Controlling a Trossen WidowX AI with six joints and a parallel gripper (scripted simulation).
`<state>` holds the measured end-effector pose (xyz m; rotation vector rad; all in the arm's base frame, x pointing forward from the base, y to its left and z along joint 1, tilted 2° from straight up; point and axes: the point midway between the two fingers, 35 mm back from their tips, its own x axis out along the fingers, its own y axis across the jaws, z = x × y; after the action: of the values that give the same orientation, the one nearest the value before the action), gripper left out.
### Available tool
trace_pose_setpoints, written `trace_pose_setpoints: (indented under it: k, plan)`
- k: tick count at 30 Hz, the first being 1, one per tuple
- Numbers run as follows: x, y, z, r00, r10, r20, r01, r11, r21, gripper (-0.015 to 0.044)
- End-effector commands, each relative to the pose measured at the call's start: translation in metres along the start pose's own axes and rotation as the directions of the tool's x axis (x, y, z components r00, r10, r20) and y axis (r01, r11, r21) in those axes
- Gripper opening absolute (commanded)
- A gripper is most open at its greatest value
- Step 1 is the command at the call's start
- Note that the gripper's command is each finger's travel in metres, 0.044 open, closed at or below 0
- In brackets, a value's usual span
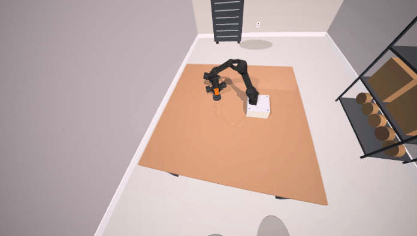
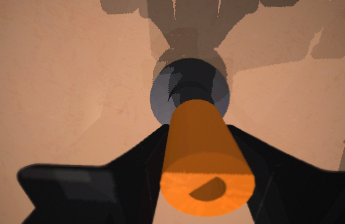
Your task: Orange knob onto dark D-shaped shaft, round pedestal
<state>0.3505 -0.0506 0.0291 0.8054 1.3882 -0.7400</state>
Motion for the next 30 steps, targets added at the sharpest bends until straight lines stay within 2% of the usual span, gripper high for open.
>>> trace_pose_setpoints:
  k: [1,30]
  plan:
    - [-0.0039,0.0023,0.0020,1.000,0.008,0.007,-0.008,1.000,0.017,0.0000]
    - [-0.0004,0.0006,0.0004,1.000,0.007,0.007,-0.008,1.000,0.017,0.0000]
